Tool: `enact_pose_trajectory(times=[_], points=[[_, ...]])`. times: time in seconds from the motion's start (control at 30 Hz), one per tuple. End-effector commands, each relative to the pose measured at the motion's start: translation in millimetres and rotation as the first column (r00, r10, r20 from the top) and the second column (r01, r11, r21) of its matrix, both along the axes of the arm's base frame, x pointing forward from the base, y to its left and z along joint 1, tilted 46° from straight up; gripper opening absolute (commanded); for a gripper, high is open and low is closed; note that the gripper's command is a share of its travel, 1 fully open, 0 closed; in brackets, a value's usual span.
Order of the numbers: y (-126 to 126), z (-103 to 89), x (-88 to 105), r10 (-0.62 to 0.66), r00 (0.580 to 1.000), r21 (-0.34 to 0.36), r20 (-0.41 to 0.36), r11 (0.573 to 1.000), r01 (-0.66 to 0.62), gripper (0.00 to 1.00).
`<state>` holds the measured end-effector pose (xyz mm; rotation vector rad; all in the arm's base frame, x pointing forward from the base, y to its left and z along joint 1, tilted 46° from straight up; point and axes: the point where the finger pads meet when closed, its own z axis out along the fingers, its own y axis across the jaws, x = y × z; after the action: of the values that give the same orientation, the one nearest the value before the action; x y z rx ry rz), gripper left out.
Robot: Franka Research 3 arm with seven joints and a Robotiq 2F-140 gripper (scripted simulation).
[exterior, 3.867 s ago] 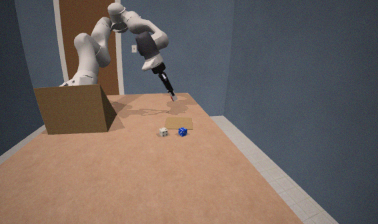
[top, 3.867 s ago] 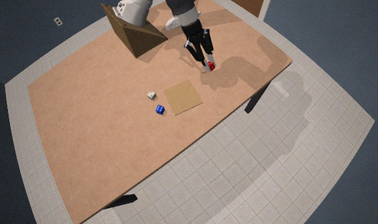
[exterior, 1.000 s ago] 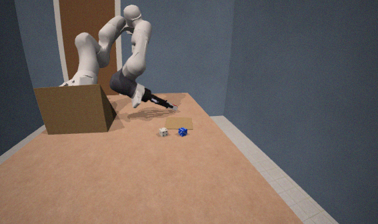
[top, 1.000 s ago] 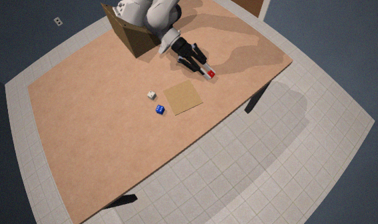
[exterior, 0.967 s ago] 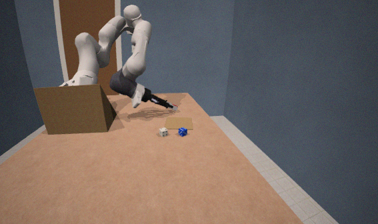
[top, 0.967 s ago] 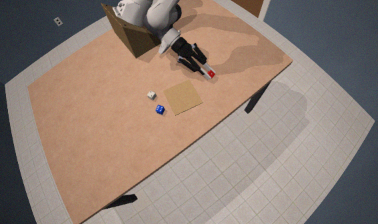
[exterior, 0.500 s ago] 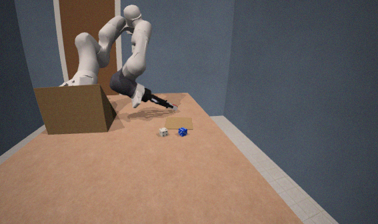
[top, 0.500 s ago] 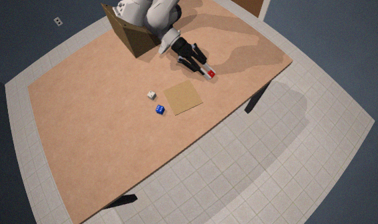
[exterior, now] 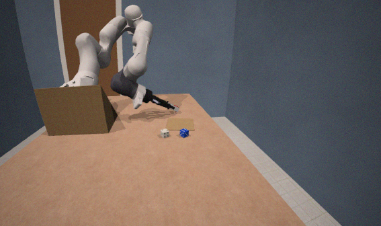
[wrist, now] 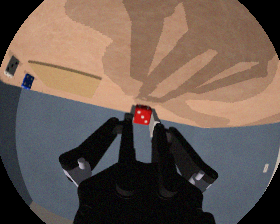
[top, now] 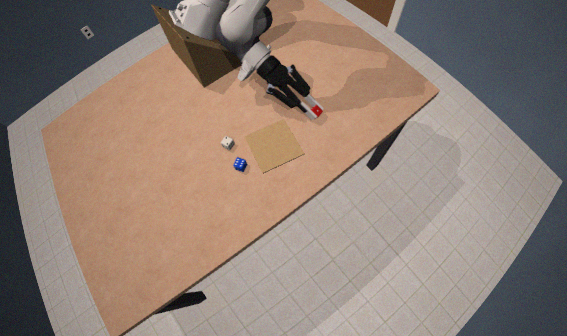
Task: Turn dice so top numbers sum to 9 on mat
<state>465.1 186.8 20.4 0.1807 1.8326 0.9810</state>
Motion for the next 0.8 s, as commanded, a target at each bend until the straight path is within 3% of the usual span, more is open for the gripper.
enact_pose_trajectory(times=[0.0, 0.77], points=[[-0.9, 0.1, 1.7, -0.004, 1.0, -0.003, 0.006, 1.0, 0.004, 0.16], [4.9, -5.5, 1.4, -0.004, 1.0, -0.003, 0.006, 1.0, 0.004, 0.16]])
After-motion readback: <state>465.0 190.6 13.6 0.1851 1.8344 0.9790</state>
